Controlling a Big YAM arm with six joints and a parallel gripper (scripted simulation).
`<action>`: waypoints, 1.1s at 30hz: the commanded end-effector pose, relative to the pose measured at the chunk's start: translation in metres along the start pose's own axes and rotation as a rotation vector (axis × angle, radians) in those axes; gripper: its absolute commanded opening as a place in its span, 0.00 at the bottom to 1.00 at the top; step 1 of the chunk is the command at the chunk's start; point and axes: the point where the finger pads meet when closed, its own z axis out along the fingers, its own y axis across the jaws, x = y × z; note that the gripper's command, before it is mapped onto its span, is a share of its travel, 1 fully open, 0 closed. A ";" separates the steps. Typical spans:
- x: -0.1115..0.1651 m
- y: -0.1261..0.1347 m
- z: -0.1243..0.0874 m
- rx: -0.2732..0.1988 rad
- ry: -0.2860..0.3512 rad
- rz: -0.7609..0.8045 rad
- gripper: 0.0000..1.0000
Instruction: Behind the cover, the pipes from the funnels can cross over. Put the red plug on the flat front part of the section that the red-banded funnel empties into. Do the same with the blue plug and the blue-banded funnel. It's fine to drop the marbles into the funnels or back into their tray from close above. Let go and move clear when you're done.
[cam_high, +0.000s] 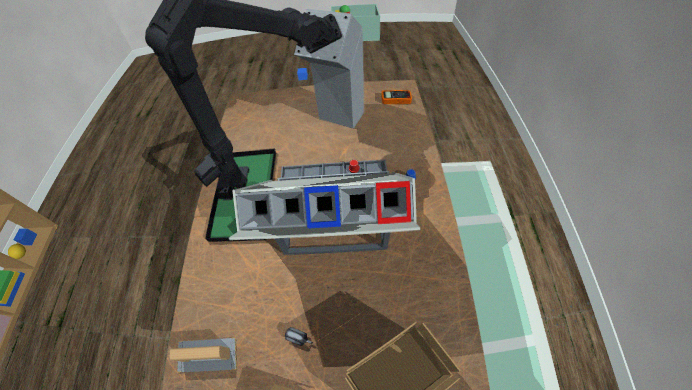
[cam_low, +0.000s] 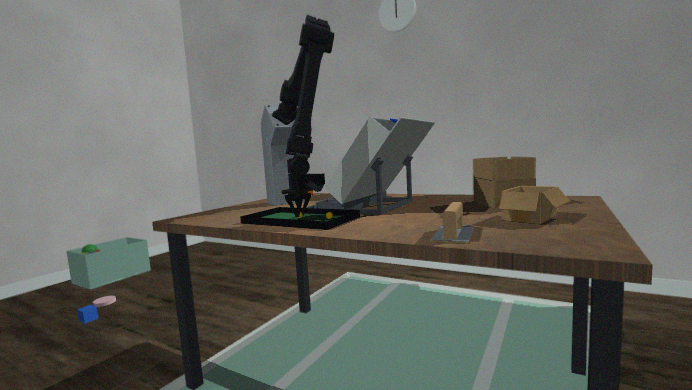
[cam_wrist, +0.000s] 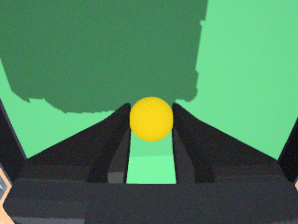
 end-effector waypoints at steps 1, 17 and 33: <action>0.000 -0.007 -0.014 0.011 -0.002 0.005 0.00; 0.005 0.000 -0.027 -0.003 0.007 -0.003 0.00; 0.001 -0.007 -0.054 0.012 -0.003 -0.001 0.00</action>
